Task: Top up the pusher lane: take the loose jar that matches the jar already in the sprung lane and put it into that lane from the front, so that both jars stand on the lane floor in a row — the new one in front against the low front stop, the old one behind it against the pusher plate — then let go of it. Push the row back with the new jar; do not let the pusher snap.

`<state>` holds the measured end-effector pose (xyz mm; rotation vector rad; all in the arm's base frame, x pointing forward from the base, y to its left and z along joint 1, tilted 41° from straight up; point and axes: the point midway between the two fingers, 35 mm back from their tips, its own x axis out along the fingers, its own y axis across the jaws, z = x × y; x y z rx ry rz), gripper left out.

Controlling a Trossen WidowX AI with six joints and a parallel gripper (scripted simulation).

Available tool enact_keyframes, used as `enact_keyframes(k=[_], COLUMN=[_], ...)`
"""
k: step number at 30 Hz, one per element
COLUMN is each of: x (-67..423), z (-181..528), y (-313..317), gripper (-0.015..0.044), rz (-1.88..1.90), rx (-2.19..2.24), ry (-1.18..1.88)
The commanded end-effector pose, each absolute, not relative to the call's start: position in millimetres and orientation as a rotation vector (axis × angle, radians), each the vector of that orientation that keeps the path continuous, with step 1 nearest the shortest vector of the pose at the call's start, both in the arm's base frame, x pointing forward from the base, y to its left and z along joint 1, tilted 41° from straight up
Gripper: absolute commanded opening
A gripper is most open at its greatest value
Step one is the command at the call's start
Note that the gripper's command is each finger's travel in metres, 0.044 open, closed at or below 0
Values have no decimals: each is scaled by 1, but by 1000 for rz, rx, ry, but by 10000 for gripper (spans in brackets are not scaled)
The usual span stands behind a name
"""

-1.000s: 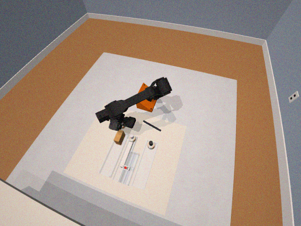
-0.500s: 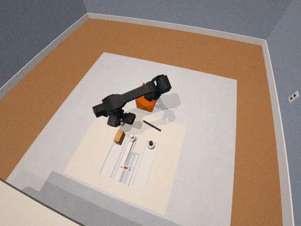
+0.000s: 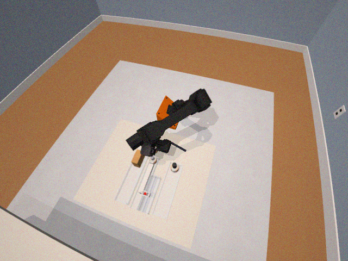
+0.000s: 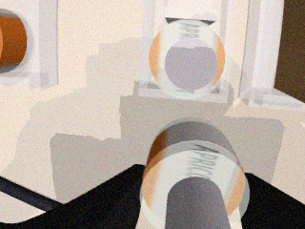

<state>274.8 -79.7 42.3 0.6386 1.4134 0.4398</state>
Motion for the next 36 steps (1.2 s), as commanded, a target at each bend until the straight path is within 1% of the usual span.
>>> enact_keyframes(k=[1,10,36], x=[276,278,289], z=[43,25,25], y=[-74,-59,-60], gripper=[0,0,0], rz=[436,437,436], rx=[645,646,645], ry=[1404,1404,1403])
